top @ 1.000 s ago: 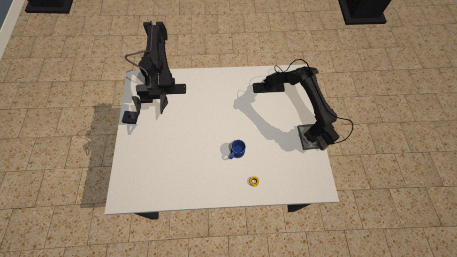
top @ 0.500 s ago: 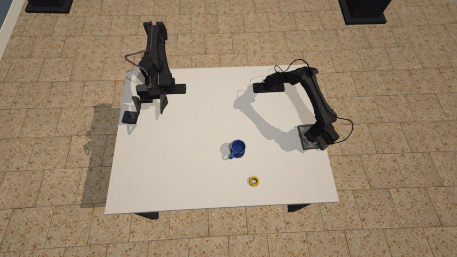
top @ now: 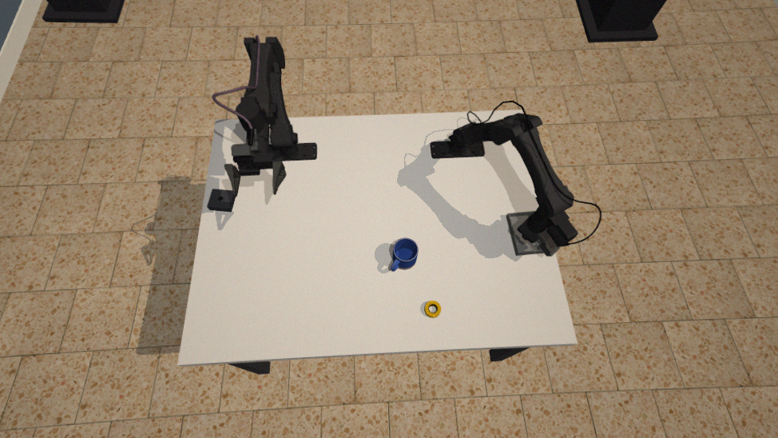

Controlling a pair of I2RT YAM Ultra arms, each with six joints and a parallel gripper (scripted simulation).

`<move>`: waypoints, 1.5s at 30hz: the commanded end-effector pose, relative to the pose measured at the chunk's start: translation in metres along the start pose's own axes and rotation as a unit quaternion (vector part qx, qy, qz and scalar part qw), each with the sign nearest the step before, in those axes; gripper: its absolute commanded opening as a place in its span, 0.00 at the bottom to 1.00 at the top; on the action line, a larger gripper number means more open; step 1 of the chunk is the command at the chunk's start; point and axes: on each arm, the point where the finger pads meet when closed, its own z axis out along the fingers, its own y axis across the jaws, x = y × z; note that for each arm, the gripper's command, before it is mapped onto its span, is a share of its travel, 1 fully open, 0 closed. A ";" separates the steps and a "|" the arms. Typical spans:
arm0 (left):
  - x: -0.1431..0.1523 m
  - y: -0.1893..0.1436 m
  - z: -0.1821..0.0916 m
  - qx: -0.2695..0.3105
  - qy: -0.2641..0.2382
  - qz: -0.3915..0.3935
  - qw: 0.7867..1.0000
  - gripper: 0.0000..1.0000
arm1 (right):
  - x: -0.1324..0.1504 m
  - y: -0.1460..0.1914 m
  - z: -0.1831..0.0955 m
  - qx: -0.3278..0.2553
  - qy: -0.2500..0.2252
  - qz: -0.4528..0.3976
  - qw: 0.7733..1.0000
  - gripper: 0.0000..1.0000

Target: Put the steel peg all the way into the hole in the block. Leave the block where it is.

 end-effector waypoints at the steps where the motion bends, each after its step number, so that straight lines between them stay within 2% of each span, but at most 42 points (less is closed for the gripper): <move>1: -0.008 -0.002 -0.012 0.003 -0.019 0.000 1.000 0.00 | -0.016 -0.003 -0.002 0.003 -0.026 -0.001 1.000 1.00; 38: -0.008 -0.002 -0.012 0.003 -0.019 0.000 1.000 0.00 | -0.016 -0.003 -0.002 0.003 -0.026 -0.001 1.000 1.00; 40: -0.006 -0.002 -0.018 0.003 -0.015 0.001 1.000 0.00 | -0.016 -0.003 -0.002 0.003 -0.026 -0.001 1.000 1.00; 42: -0.009 -0.003 -0.038 0.003 -0.019 0.001 1.000 0.00 | -0.016 -0.003 -0.002 0.003 -0.026 -0.001 1.000 1.00; 44: -0.009 -0.003 -0.038 0.003 -0.019 0.001 1.000 0.00 | -0.016 -0.003 -0.002 0.003 -0.026 -0.001 1.000 1.00; 45: -0.010 -0.003 -0.052 0.002 -0.021 0.001 1.000 0.00 | -0.016 -0.003 -0.002 0.003 -0.026 -0.001 1.000 1.00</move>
